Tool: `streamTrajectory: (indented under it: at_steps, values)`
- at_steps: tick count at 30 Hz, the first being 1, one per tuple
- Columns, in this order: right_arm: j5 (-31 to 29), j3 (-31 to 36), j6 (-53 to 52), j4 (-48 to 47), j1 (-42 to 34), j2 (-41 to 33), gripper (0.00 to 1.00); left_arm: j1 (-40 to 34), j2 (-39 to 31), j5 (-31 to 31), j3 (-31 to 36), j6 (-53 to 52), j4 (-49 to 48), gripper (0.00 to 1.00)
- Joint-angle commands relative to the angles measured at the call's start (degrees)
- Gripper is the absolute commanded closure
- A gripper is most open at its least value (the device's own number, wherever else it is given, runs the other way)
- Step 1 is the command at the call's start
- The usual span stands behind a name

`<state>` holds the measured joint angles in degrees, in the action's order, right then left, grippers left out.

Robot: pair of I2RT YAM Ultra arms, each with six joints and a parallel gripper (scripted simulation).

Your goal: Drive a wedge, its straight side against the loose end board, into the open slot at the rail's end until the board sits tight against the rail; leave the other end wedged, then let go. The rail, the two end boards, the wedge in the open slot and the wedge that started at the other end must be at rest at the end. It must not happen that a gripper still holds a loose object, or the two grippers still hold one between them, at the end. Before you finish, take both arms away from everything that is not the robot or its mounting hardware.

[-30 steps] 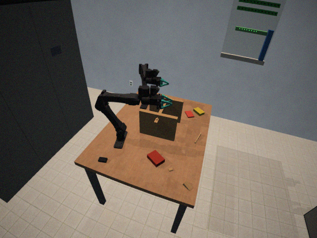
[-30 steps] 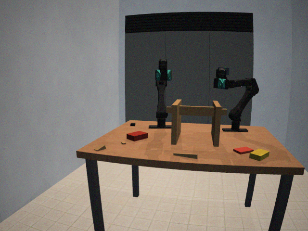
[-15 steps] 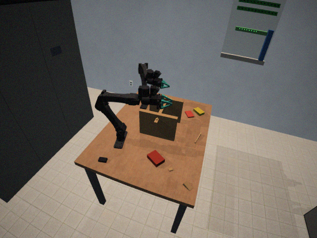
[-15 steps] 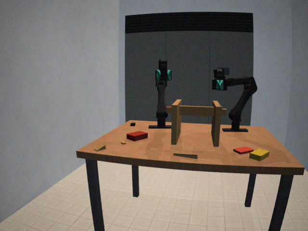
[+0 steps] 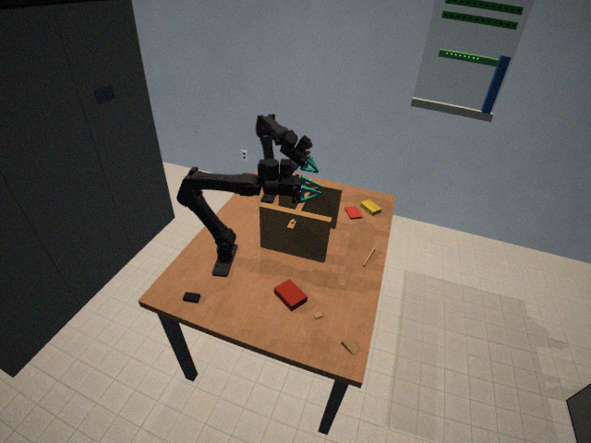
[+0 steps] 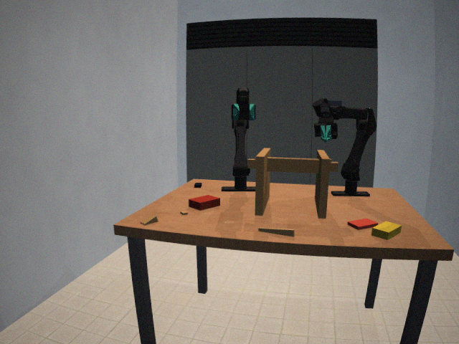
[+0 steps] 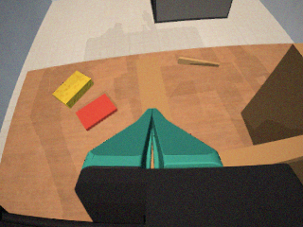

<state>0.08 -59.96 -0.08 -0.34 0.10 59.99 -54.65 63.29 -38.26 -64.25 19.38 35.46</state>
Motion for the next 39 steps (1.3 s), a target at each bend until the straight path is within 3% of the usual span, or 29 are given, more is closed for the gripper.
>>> streamTrajectory:
  at_steps: [1, 7, 20, 28, 31, 39]
  values:
    - [-0.37, -2.17, 0.24, -0.49, -0.14, -0.32, 0.55, 2.14, 2.32, 6.19, -5.72, 5.76, 12.28, 1.0]
    - [-0.37, -2.17, 0.24, -0.49, -0.14, -0.32, 0.55, 5.86, 7.22, 13.84, -13.51, 12.25, 27.1, 1.0]
    - [-0.37, -2.17, 0.24, -0.49, -0.14, -0.32, 0.55, 10.7, 14.53, 20.62, -23.55, 16.27, 40.19, 1.0]
    - [-0.37, -2.17, 0.24, -0.49, -0.14, -0.32, 0.55, 11.64, 16.19, 21.32, -25.59, 16.87, 42.02, 1.0]
    - [-0.37, -2.17, 0.24, -0.49, -0.14, -0.32, 0.55, 10.88, 13.16, 19.73, -25.86, 15.82, 39.46, 1.0]
    - [-0.37, -2.17, 0.24, -0.49, -0.14, -0.32, 0.55, 10.75, 13.06, 19.75, -21.82, 15.73, 38.18, 1.0]
